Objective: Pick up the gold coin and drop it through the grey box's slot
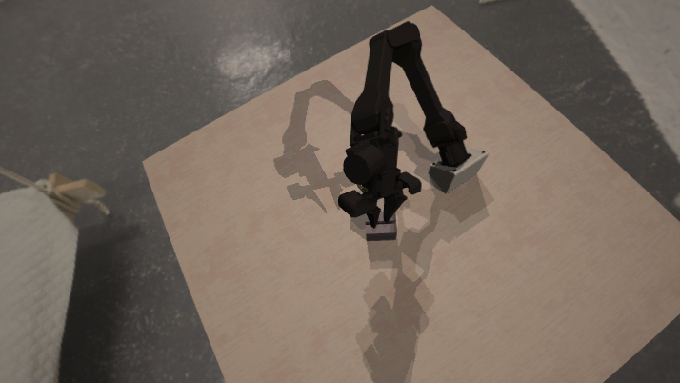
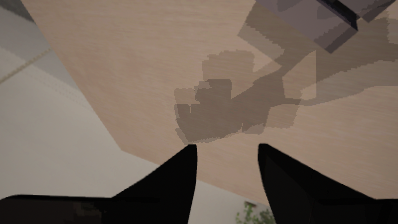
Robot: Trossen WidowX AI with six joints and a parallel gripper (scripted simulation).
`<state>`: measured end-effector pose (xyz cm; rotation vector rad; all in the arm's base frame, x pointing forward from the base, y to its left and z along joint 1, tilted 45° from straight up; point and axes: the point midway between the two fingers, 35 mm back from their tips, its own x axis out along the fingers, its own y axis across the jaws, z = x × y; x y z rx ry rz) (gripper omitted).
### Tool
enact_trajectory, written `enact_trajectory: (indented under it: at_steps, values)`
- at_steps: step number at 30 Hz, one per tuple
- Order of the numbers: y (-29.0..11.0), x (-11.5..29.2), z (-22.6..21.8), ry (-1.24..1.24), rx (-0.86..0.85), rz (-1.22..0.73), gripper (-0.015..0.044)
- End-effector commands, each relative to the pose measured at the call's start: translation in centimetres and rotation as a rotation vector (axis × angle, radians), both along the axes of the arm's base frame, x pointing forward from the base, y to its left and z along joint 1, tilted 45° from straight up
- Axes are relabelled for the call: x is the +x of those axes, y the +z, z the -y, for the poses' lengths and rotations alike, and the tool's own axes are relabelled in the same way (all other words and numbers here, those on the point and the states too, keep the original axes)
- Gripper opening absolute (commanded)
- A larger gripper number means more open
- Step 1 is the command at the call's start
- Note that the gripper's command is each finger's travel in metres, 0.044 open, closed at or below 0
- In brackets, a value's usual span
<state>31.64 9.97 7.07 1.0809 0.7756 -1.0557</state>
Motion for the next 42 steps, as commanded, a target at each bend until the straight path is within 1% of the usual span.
enact_trajectory:
  at_steps: [1, 8, 10, 16, 20, 26, 42]
  values:
    - [0.8, -1.2, 5.0, -0.066, -0.14, -0.079, 0.0161]
    - [3.5, -5.6, 14.7, -0.187, -0.408, -0.314, 0.0161]
    - [4.0, -7.3, 15.9, -0.202, -0.449, -0.362, 0.0161]
    - [3.9, -7.5, 16.2, -0.203, -0.454, -0.369, 0.0161]
    - [1.7, -7.8, 18.4, -0.204, -0.456, -0.368, 0.0161]
    - [0.6, -8.0, 19.5, -0.204, -0.456, -0.368, 0.0161]
    - [-1.0, -8.0, 21.1, -0.204, -0.455, -0.367, 0.0161]
